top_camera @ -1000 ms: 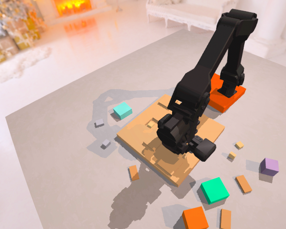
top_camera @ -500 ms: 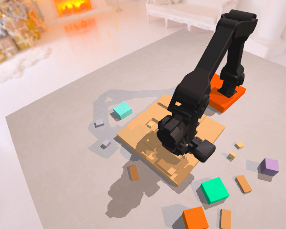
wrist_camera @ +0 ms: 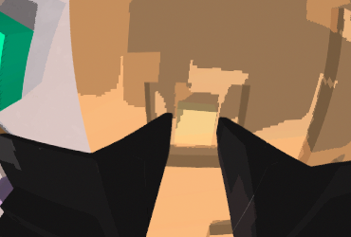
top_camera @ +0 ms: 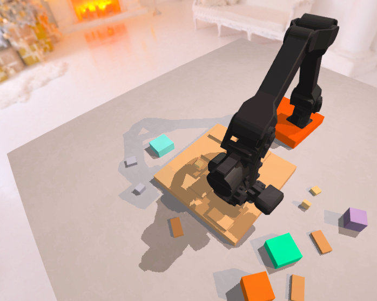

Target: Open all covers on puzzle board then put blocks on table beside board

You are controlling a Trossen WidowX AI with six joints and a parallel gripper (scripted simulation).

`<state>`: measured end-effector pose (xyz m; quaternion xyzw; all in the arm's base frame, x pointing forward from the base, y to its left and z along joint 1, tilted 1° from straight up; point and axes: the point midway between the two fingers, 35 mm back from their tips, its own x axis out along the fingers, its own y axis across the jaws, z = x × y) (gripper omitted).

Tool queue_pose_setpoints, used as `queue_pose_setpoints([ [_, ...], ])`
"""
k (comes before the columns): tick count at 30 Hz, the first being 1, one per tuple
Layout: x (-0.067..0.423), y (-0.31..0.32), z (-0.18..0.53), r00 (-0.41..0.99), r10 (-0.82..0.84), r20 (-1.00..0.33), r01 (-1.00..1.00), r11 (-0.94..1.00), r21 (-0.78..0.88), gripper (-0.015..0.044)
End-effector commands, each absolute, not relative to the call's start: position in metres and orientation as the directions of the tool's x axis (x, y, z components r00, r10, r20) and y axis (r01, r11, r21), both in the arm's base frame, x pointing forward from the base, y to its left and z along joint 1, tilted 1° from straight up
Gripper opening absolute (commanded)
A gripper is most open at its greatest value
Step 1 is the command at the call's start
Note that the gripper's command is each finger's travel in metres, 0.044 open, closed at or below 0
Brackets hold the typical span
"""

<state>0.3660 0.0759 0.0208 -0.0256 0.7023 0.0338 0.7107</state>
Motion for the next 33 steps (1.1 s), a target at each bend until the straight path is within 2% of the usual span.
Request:
queue_pose_setpoints([
  [1,0.366,0.076,0.021,0.013,0.012,-1.0,-0.084,0.996,0.011,0.0097],
  [4,0.366,0.076,0.021,0.013,0.012,-1.0,-0.084,0.996,0.011,0.008],
  [33,0.366,0.076,0.053,0.01,0.01,-1.0,-0.084,0.996,0.009,0.008],
])
